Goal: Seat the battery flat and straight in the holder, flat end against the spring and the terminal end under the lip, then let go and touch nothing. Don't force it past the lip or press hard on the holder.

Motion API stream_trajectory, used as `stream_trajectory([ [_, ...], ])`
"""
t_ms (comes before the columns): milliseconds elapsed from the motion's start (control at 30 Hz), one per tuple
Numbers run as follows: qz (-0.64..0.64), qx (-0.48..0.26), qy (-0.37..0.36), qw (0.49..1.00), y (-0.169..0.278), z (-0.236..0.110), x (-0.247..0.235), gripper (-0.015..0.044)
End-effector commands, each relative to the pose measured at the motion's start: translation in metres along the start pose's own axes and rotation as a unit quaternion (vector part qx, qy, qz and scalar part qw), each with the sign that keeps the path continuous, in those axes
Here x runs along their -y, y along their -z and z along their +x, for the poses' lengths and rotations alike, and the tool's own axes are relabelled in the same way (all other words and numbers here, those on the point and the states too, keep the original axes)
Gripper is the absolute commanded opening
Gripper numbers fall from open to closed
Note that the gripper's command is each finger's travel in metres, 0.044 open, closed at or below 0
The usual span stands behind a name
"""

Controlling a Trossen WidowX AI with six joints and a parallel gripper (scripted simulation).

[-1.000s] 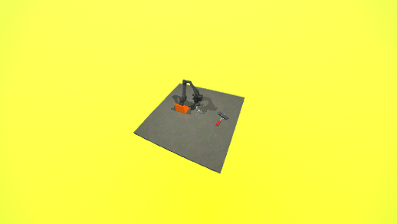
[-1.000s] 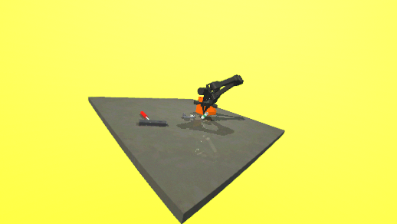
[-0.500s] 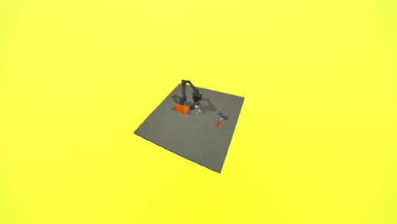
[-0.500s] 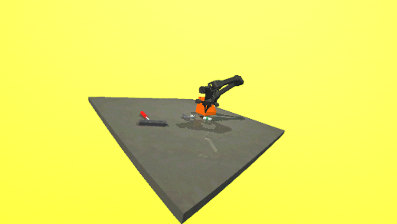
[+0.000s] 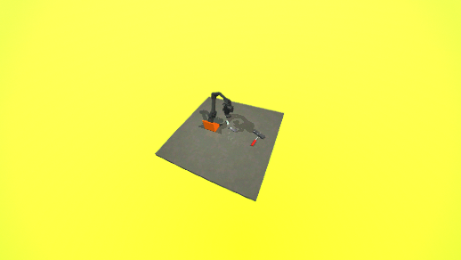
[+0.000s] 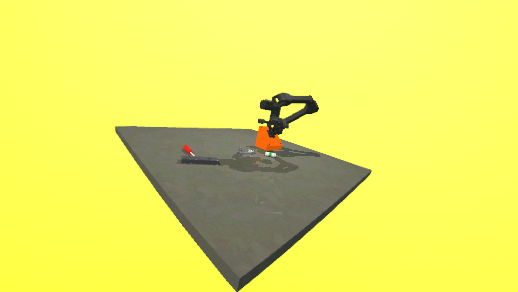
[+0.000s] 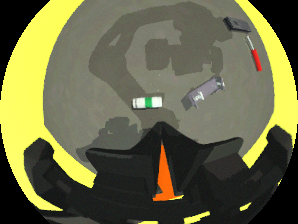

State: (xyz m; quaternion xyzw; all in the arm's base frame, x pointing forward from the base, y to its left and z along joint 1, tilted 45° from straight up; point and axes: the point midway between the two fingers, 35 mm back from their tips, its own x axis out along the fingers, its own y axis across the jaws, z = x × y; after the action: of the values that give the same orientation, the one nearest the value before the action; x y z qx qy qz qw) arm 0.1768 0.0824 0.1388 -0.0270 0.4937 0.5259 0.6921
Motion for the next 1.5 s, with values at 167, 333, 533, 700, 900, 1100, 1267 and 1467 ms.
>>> stream_trajectory([
  [167,-0.011,0.000,0.000,1.000,0.000,0.001,0.000,0.0026],
  [333,-0.290,-0.005,0.002,0.957,-0.001,0.026,-0.006,0.0158],
  [533,-0.639,-0.002,0.000,0.769,-0.001,0.059,-0.019,0.0244],
  [700,-0.709,0.001,-0.001,0.706,0.000,0.066,-0.023,0.0244],
  [900,-0.709,0.001,-0.001,0.706,0.000,0.066,-0.023,0.0244],
  [1100,-0.709,0.000,-0.001,0.706,0.000,0.070,-0.023,0.0244],
  [1267,-0.709,-0.001,-0.001,0.705,-0.001,0.078,-0.022,0.0244],
  [1467,-0.709,-0.001,-0.001,0.705,-0.001,0.088,-0.021,0.0244],
])
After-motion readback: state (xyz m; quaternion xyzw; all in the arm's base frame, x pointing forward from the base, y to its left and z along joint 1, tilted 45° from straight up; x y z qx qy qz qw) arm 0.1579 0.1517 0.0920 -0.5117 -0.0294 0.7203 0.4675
